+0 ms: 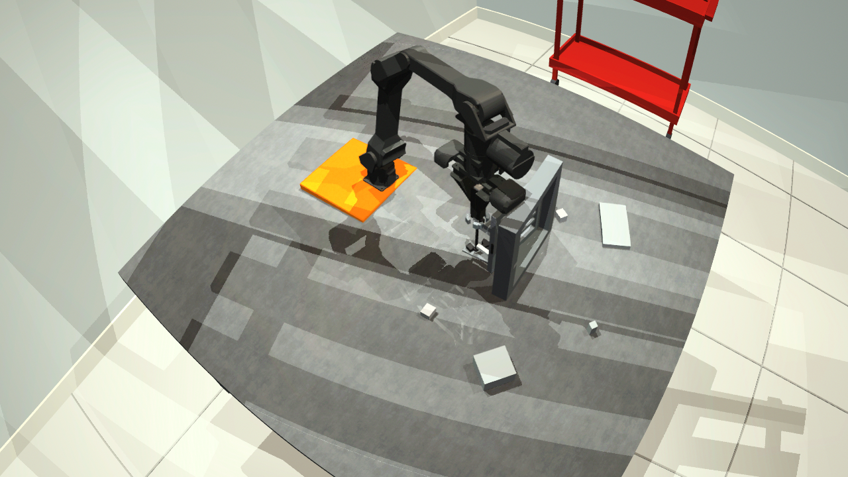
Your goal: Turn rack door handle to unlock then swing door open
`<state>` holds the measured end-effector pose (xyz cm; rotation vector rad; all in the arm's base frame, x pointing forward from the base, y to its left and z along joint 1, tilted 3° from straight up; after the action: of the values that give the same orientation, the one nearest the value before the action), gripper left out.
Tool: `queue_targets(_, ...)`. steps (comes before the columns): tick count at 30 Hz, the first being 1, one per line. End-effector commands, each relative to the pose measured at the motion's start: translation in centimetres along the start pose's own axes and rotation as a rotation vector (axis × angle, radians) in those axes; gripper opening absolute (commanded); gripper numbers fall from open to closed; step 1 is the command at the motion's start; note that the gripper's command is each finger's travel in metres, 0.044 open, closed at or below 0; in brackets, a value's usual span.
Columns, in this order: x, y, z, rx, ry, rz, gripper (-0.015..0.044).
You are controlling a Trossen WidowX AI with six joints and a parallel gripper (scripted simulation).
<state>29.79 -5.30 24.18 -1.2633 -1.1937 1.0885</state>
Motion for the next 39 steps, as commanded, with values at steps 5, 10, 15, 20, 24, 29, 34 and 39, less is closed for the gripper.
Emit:
queue_targets(5,0.6,0.0,1.3,-0.011,0.181,-0.004,0.0025)
queue_targets(10,1.1,0.1,2.3,-0.01,0.269,-0.004,0.0025)
queue_targets(15,1.7,0.1,3.3,-0.009,0.355,-0.005,0.0025)
queue_targets(20,2.4,0.1,4.2,-0.008,0.437,-0.006,0.0025)
queue_targets(24,3.0,0.1,4.8,-0.008,0.495,-0.007,0.0025)
queue_targets(29,3.7,0.1,5.6,-0.007,0.568,-0.008,0.0025)
queue_targets(34,4.5,0.1,6.2,-0.006,0.639,-0.008,0.0025)
queue_targets(39,5.3,0.1,6.9,-0.005,0.71,-0.009,0.0025)
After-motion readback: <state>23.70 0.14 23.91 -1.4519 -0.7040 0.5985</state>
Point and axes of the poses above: the point midway between the two fingers, 35 mm back from their tips, its own y axis out along the fingers, its own z axis across the jaws, x = y × z, the point moved 4 cm from there along -y, back along the fingers, and after that the axes turned 4 degrees about -y, right-handed, at the moved point
